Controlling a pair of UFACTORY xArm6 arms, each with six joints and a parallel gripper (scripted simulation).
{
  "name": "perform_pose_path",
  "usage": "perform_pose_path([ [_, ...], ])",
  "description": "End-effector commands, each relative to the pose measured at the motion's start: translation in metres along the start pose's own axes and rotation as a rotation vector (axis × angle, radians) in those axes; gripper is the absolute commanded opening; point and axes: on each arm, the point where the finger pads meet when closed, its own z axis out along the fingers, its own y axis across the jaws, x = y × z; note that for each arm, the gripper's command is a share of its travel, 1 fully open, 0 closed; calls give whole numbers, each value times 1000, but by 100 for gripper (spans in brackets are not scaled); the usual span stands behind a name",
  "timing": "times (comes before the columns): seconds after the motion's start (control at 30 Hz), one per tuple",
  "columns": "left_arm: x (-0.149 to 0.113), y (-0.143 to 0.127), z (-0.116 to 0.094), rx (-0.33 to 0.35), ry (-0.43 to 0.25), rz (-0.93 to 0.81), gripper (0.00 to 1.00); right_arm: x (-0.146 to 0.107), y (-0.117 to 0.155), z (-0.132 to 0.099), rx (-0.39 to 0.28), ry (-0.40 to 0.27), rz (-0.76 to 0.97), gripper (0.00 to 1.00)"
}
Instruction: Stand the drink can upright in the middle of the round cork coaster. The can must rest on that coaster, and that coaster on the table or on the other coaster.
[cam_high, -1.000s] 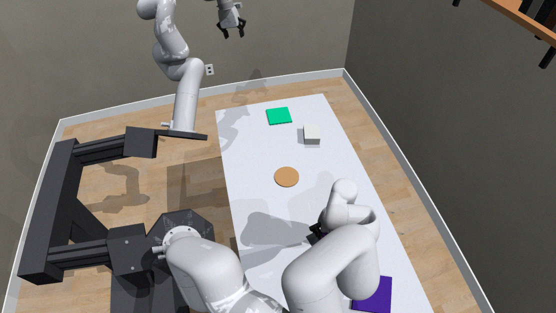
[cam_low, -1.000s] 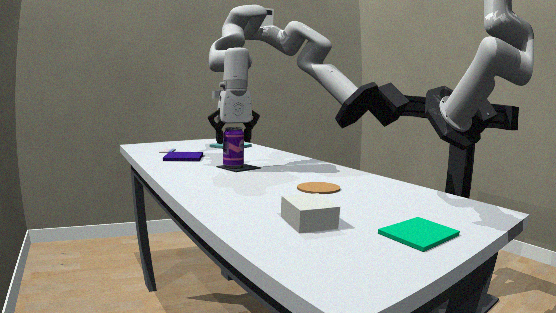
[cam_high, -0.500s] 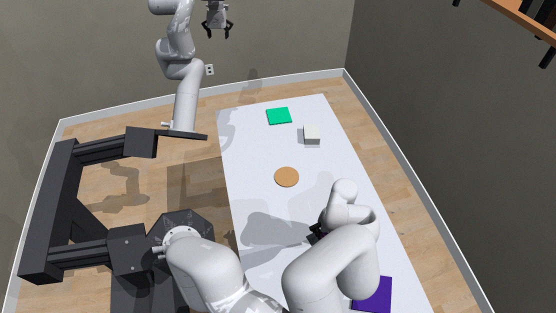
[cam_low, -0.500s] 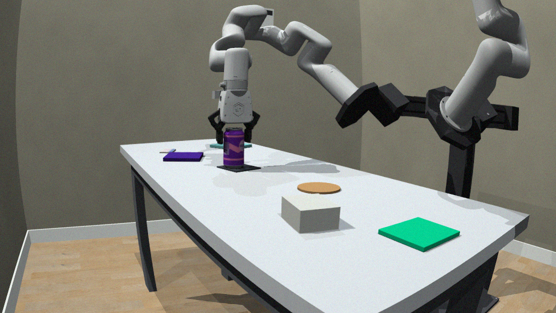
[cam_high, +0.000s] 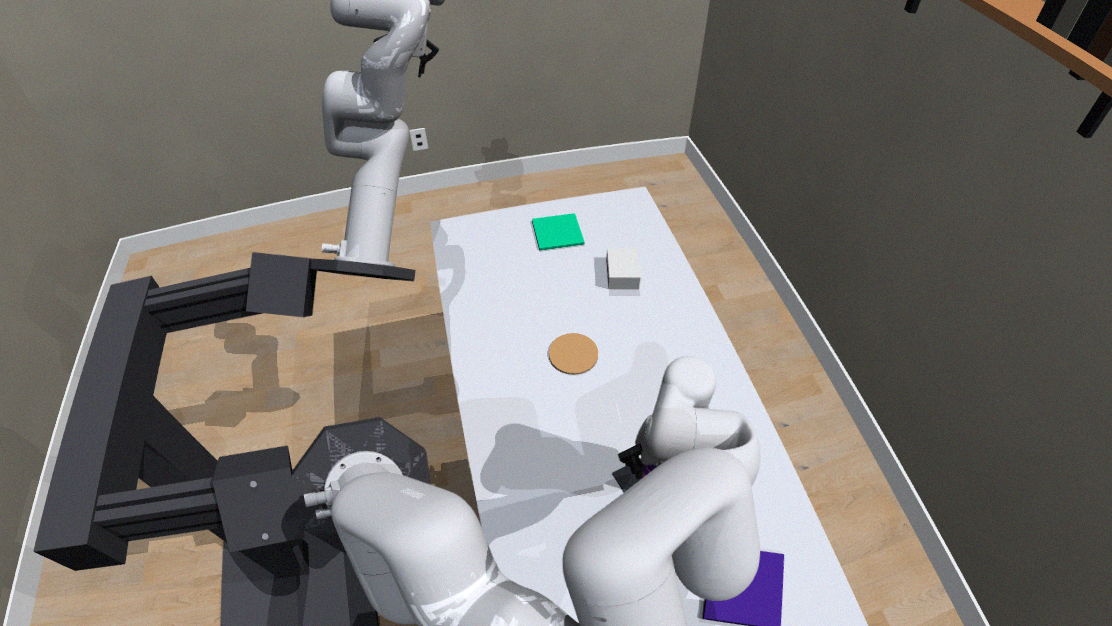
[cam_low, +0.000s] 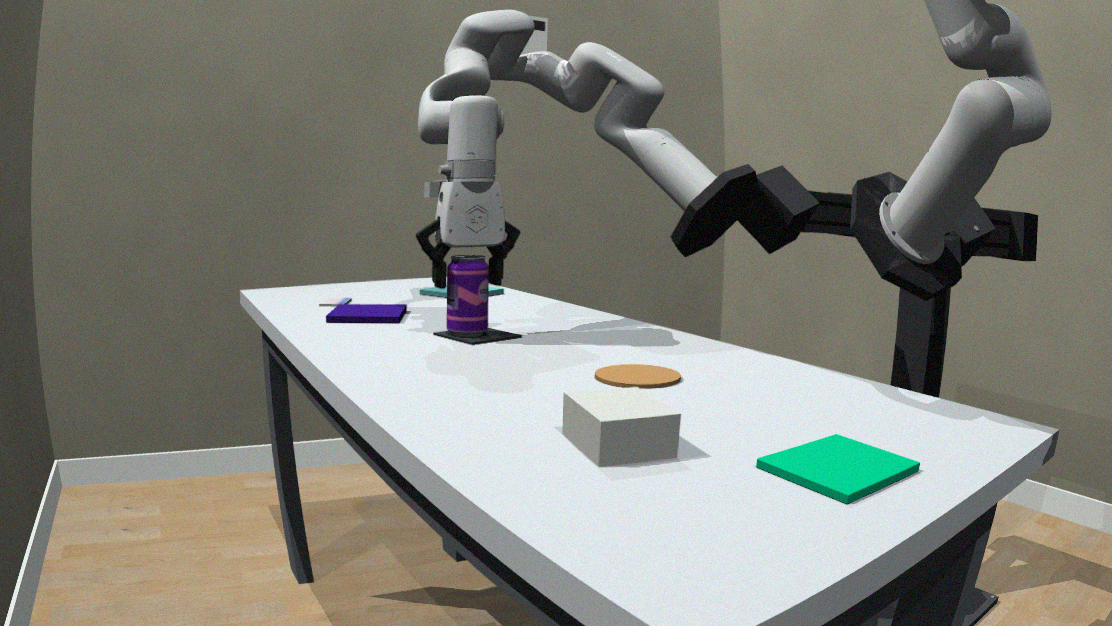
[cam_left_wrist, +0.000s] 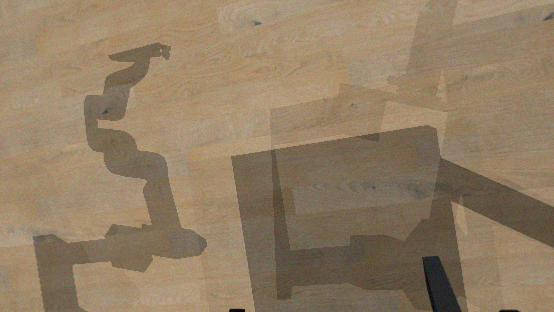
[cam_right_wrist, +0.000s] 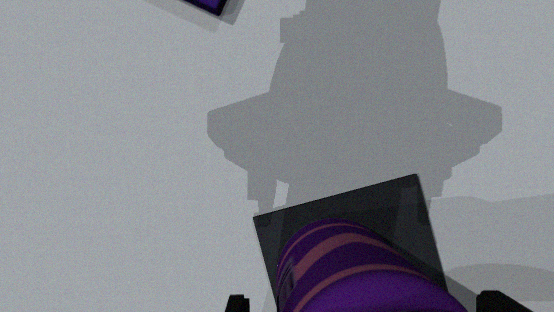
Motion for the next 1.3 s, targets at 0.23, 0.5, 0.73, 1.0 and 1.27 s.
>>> perform_pose_path([
  [0.23, -1, -56, -4, 130, 6, -132, 100, 0, -2, -2, 4, -2, 1, 100],
  [0.5, -2, -65, -5, 151, 5, -153, 100, 0, -2, -2, 4, -2, 1, 100],
  [0.73, -2, -66, -6, 154, 5, -156, 100, 0, -2, -2, 4, -2, 1, 0],
  [1.0, -2, -66, -6, 154, 5, -156, 100, 0, -2, -2, 4, -2, 1, 0],
  [1.27, -2, -66, -6, 154, 5, -156, 100, 0, -2, -58, 4, -2, 2, 0],
])
